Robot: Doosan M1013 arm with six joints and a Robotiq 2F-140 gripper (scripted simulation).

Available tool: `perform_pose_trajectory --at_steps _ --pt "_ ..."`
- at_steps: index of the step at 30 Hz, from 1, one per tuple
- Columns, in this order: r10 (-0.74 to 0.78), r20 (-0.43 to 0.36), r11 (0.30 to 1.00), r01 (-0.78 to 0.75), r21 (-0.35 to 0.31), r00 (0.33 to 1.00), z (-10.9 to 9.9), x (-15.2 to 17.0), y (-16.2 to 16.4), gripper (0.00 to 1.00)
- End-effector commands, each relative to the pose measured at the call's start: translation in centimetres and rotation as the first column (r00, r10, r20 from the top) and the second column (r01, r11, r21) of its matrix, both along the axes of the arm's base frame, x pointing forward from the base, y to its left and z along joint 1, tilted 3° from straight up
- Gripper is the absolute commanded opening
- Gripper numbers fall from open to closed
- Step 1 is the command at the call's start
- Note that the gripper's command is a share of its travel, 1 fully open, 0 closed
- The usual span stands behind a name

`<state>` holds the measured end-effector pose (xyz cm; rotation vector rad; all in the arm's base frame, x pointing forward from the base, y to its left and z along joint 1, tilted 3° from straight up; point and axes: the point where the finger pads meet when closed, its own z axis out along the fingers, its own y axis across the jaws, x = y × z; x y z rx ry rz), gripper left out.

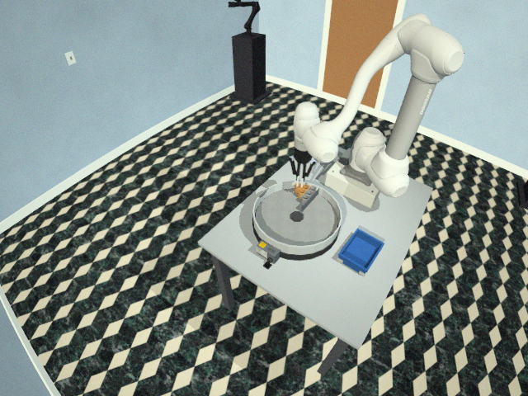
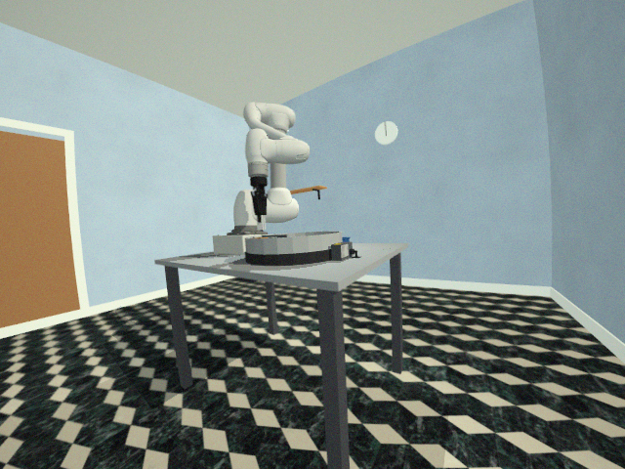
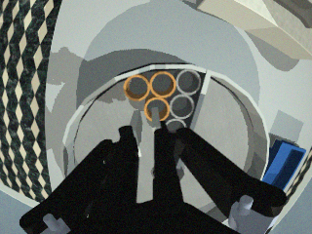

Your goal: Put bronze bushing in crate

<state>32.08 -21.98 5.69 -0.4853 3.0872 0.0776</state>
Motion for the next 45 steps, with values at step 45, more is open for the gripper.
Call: perform_pose_trajectory --at_steps 45 --pt "0.000 0.000 1.000 0.000 0.000 1.000 -2.1 0.1 0.1 0.10"
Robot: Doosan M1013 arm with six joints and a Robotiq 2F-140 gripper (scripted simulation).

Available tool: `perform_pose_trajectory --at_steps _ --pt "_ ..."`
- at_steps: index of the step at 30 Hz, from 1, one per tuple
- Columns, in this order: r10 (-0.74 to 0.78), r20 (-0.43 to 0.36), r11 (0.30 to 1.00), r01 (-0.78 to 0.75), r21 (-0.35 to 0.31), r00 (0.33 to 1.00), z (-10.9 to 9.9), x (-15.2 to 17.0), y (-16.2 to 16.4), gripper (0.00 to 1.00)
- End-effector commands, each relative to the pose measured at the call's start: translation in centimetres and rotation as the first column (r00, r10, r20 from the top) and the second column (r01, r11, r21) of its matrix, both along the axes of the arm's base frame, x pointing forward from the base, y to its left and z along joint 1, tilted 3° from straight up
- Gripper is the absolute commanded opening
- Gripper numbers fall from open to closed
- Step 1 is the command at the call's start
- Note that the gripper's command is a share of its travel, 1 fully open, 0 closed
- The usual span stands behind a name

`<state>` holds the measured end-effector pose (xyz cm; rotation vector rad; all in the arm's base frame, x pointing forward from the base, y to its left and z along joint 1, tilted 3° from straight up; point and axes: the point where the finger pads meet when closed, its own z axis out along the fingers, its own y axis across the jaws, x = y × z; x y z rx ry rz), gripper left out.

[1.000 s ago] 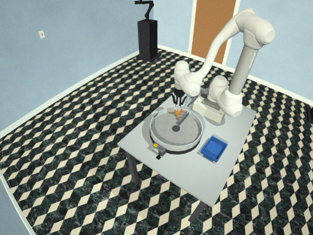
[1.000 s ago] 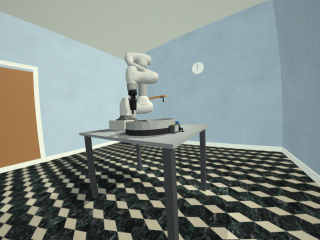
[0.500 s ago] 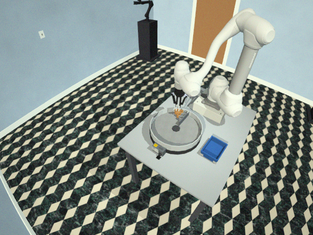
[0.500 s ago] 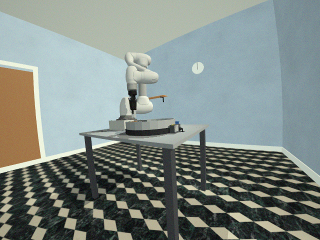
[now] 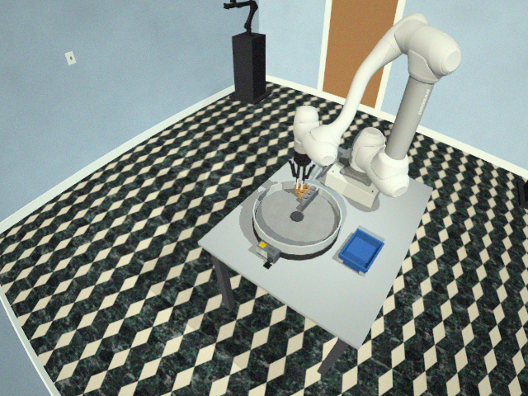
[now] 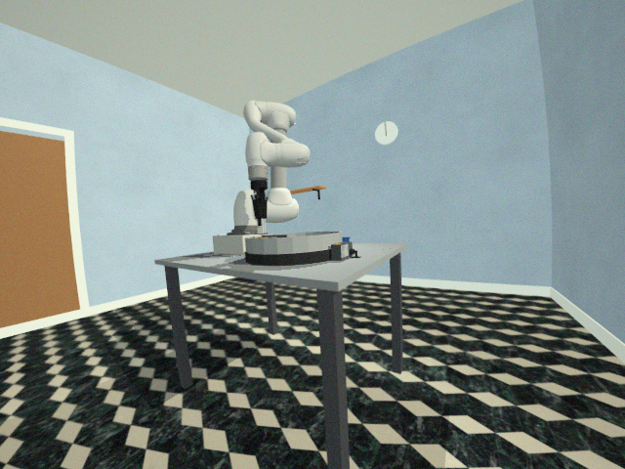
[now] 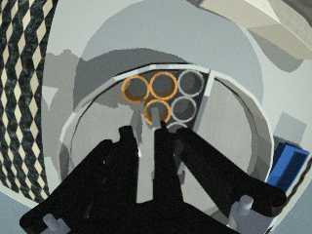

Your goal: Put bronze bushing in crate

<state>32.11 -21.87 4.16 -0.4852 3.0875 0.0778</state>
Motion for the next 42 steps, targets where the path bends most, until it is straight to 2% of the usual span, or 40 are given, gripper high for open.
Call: perform_pose_trajectory --at_steps 1,37,42 --pt "0.000 0.000 1.000 0.000 0.000 1.000 -0.75 0.03 0.03 0.10" --pt "0.000 0.000 1.000 0.000 0.000 1.000 -0.79 0.03 0.03 0.10" --pt "0.000 0.000 1.000 0.000 0.000 1.000 -1.48 0.05 0.07 0.10"
